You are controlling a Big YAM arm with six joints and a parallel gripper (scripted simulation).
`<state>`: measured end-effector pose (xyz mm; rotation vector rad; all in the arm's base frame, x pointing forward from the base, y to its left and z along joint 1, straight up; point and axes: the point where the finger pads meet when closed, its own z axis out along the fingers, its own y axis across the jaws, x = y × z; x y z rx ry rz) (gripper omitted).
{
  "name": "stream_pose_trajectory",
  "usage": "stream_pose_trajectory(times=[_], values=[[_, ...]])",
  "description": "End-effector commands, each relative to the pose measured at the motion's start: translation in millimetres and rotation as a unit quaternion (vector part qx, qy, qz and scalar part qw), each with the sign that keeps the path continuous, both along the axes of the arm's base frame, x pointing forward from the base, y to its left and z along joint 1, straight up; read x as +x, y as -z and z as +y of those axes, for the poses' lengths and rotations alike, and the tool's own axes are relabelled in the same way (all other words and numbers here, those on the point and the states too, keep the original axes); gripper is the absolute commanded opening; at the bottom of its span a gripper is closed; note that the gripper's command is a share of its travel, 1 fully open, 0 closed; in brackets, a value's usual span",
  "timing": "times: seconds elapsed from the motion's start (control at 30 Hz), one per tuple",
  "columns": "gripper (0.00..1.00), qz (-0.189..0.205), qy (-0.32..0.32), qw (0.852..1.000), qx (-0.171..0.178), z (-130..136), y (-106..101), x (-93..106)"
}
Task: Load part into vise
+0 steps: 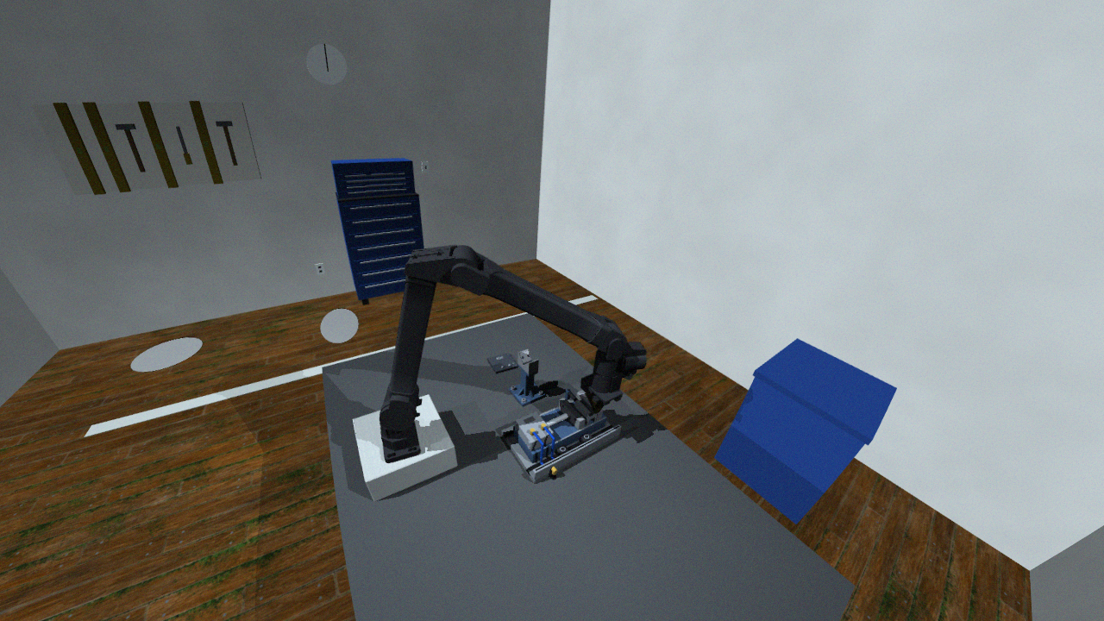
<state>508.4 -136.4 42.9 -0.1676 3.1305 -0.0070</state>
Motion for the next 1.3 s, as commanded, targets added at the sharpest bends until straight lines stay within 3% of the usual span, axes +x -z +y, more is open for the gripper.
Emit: stream_pose_trajectory(times=[0.0,1.27], values=[[0.0,0.0,-0.009,1.0,0.001,4.3,8.3,6.1],[0.0,0.002,-0.008,1.0,0.001,7.1,9.6,4.5]])
